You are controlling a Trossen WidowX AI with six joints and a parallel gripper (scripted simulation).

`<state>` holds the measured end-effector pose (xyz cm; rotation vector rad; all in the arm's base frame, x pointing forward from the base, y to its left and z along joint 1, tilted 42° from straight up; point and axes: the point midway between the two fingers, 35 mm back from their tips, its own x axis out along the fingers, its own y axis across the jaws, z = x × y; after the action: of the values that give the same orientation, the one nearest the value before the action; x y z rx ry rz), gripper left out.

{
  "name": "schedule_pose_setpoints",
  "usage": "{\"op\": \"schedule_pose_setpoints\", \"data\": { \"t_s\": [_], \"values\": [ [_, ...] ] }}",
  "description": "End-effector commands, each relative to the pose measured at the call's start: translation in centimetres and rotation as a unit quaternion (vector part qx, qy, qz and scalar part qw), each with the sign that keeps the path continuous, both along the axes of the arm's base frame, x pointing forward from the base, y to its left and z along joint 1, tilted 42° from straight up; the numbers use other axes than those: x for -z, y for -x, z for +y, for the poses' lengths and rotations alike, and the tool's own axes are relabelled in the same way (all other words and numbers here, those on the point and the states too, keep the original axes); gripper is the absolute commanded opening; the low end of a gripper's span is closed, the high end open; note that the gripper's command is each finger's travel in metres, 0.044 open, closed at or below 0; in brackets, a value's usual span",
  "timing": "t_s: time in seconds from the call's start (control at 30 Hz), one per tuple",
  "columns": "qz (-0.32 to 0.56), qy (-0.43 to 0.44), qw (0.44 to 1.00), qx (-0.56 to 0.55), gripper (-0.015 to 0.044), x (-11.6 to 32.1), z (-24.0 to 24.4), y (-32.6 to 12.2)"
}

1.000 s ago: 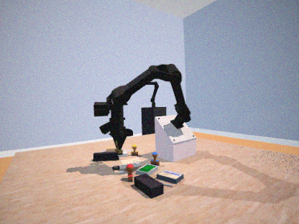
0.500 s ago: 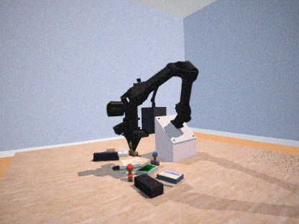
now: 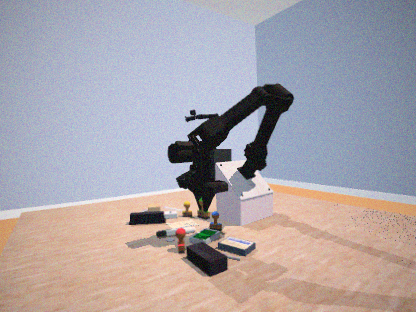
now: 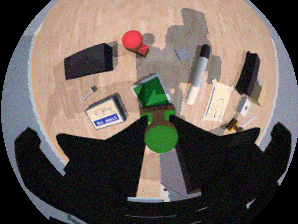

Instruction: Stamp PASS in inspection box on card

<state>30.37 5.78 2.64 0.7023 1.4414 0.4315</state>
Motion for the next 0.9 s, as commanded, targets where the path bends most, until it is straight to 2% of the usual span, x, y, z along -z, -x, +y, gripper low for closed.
{"op": "schedule_pose_setpoints", "data": {
  "t_s": [0.0,0.87],
  "values": [
    [-0.002,-0.002,1.0,0.003,0.0,-0.2,0.2,0.2],
    [-0.002,-0.002,1.0,0.002,0.0,1.1,1.3,-0.1]
  ]
}}
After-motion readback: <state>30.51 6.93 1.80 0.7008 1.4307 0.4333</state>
